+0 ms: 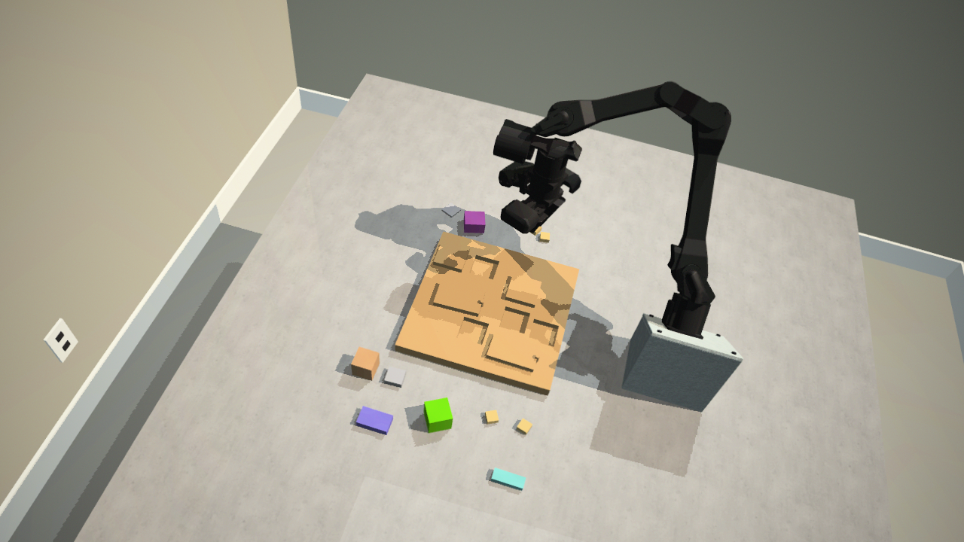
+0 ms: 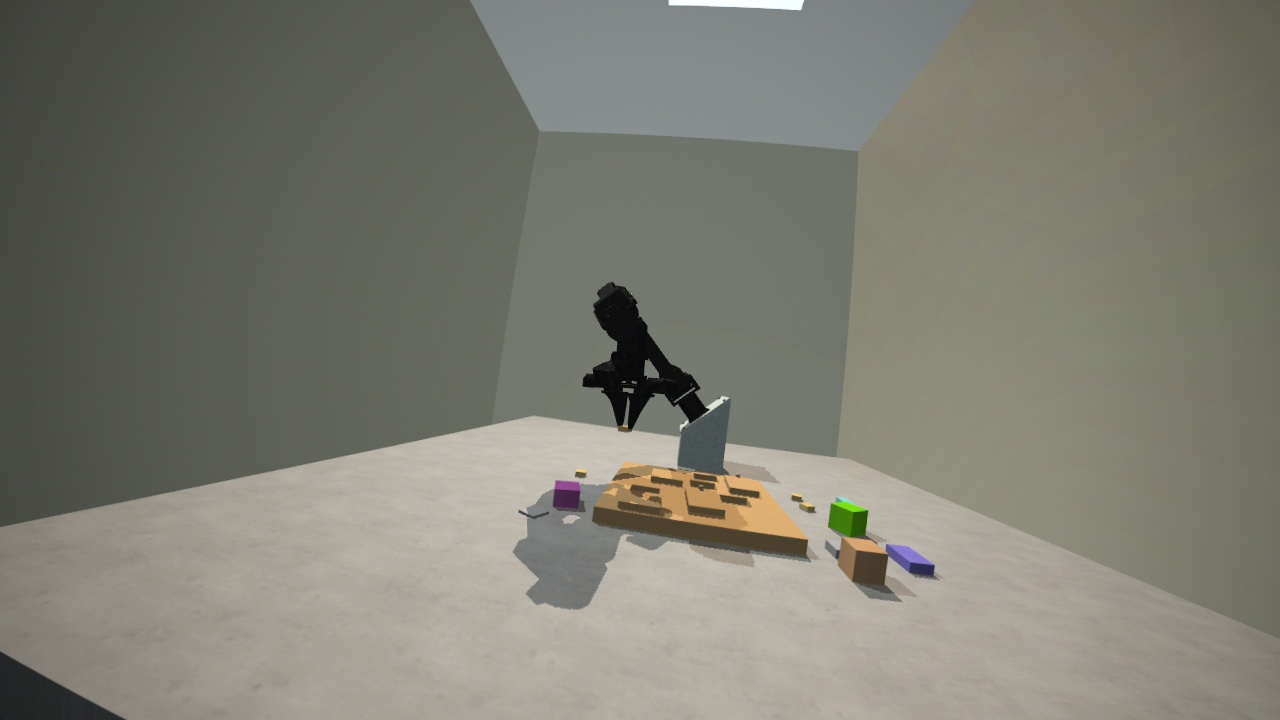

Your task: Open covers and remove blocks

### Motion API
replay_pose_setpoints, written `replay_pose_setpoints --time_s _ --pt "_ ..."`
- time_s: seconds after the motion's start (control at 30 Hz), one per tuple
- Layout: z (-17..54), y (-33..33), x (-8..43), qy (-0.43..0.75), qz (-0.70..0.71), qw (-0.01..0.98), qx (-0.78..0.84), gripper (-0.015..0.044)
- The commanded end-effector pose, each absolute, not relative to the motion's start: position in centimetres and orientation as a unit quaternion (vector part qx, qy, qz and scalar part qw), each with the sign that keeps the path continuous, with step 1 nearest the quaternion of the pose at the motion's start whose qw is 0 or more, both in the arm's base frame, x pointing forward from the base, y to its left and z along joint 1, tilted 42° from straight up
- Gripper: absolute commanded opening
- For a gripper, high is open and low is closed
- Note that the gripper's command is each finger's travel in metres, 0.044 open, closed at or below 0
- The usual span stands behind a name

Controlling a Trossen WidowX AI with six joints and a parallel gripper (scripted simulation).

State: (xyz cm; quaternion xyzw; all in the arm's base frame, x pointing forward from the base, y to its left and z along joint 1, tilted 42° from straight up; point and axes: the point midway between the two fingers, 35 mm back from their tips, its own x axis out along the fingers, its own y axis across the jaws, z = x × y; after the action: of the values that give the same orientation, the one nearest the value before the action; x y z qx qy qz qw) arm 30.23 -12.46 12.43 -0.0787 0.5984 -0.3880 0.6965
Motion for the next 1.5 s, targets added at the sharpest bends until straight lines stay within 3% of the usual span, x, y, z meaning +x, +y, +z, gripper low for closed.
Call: replay_pose_setpoints --time_s 0.0,0.87,1.47 --pt "13.3 -13.4 29.3 0.596 -0.390 0.697 -0.081 0.0080" --pt "17.6 -17.8 21.9 0.590 -0.405 0.692 -0.097 0.0080" --pt "15.9 -19.5 22.0 0.590 -0.405 0.692 -0.096 0.0080"
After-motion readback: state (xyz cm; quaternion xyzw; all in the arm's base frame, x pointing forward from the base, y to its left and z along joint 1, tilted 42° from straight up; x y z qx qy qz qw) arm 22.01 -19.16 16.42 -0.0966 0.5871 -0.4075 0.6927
